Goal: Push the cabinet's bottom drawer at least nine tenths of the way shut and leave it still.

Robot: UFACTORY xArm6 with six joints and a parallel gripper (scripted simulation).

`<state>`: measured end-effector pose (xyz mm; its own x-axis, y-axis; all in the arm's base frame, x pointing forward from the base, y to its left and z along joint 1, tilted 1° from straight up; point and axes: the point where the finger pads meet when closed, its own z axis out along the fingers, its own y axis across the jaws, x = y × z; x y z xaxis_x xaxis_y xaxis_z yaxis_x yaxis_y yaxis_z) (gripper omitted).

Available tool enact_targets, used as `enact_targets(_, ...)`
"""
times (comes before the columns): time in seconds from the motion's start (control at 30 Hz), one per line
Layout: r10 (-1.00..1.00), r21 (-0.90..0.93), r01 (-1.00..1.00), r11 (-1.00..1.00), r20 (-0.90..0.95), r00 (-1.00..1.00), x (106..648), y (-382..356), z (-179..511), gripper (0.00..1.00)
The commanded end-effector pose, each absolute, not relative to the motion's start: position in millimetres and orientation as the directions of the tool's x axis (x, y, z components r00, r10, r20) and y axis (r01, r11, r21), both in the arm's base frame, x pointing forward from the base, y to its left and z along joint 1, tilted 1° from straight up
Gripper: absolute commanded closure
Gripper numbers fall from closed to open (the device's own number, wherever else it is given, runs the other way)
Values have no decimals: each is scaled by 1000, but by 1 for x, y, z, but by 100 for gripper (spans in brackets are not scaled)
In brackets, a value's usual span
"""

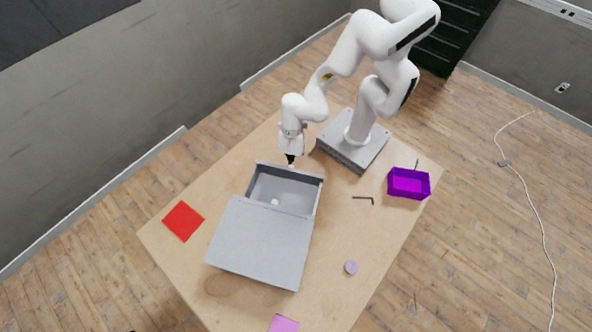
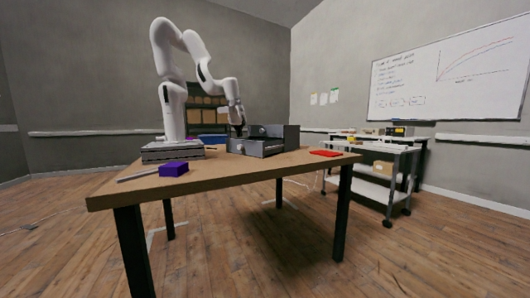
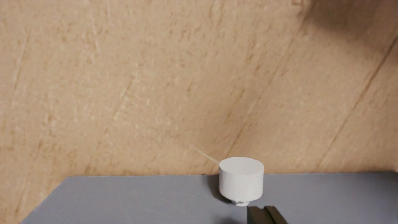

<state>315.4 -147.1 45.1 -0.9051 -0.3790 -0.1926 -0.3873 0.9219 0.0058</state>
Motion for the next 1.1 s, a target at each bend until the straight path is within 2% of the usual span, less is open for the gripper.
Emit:
enact_targets(0.0, -379, 3, -387, 922, -195, -905, 317, -148, 46, 100)
enact_targets(0.37, -379, 1, -386, 922, -192, -905, 314, -149, 62, 100)
enact_targets(0.4, -379, 1, -386, 922, -192, -905, 314, -149, 62, 40)
enact_targets(1.07, -379, 1, -386, 922, -192, -905, 314, -149, 62, 40)
